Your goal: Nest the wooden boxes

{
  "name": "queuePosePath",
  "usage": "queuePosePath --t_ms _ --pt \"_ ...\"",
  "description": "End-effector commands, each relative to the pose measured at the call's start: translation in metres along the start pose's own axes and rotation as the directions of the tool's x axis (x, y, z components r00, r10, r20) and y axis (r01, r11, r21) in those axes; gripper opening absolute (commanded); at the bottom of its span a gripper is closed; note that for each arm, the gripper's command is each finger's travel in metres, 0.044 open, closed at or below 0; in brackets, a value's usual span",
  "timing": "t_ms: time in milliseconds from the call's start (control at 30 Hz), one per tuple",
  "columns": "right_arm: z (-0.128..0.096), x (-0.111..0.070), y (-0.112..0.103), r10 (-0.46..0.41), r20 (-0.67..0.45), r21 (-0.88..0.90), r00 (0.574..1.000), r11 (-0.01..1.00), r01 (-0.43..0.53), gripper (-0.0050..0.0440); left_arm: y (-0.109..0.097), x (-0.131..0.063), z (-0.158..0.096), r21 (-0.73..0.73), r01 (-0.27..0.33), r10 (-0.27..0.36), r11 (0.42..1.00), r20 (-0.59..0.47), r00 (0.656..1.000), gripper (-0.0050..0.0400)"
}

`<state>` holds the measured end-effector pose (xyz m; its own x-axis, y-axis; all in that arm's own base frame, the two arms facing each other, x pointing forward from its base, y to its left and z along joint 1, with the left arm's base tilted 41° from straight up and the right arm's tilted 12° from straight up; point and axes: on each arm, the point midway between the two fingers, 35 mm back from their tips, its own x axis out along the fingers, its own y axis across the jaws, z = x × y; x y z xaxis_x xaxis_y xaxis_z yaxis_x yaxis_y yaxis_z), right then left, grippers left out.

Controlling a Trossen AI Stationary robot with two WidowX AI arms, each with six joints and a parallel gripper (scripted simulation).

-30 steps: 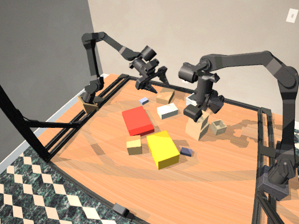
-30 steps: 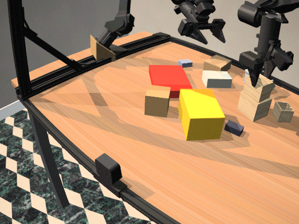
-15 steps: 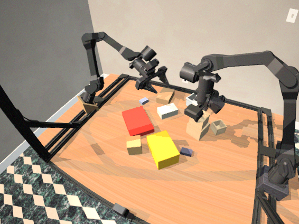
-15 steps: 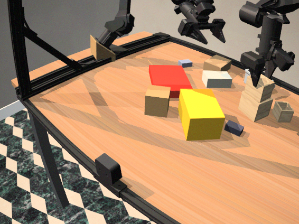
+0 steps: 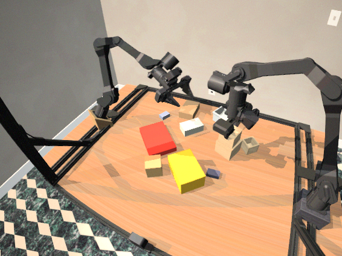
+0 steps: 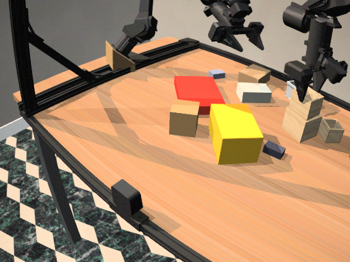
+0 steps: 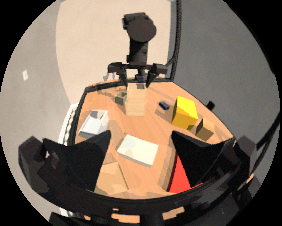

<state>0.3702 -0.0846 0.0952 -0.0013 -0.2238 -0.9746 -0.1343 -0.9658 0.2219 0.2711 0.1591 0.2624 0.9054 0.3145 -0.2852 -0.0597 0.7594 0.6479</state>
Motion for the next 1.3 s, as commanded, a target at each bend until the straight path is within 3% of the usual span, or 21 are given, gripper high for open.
queuePosePath --t_ms 0,1267 --pt "0.004 0.003 0.003 0.008 0.011 0.009 1.000 1.000 -0.008 0.0000 0.000 0.000 -0.001 0.002 0.000 0.000 1.000 -0.002 1.000 0.0400" --pt "0.018 0.002 0.013 0.019 0.017 0.032 1.000 0.999 -0.020 0.0000 0.000 0.000 -0.001 0.002 0.000 0.000 1.000 -0.002 1.000 0.0400"
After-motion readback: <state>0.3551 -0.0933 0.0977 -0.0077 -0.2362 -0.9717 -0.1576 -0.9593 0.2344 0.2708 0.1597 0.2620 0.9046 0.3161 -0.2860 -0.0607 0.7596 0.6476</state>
